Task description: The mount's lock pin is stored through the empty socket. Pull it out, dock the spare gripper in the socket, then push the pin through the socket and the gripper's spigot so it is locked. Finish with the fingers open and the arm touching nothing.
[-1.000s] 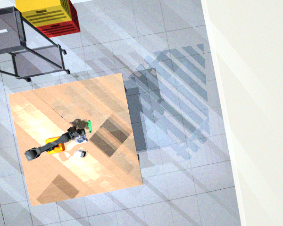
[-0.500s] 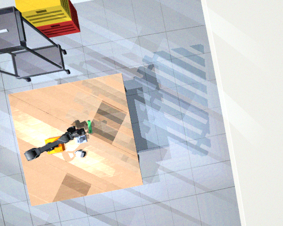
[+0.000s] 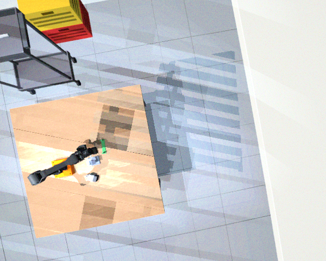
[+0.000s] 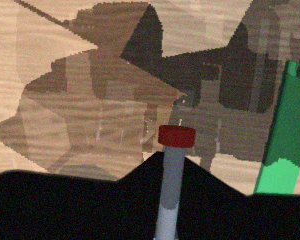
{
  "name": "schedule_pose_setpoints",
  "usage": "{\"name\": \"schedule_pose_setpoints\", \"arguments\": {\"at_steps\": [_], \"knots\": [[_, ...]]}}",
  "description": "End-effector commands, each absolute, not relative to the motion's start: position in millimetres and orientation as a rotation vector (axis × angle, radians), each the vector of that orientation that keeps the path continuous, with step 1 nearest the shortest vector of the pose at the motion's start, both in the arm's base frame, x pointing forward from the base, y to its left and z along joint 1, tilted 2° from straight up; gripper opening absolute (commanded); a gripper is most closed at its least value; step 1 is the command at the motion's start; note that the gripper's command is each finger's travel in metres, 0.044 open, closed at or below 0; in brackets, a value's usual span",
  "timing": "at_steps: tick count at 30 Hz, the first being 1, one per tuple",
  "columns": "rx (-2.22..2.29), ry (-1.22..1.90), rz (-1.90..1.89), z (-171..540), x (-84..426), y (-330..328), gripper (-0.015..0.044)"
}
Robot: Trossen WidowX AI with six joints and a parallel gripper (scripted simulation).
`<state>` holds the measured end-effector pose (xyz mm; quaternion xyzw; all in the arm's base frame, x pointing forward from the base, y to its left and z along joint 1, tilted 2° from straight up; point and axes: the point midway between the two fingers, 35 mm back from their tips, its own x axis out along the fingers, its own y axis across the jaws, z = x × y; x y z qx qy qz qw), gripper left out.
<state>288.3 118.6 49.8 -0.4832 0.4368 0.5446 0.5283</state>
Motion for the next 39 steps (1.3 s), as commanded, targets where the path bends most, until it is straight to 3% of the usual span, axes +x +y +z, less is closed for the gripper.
{"name": "schedule_pose_setpoints", "arguments": {"at_steps": [1,39], "knots": [[-1.153,1.044,1.300,50,288,122,0.0000],[-1.155,1.053,1.303,52,287,154,0.0000]]}}
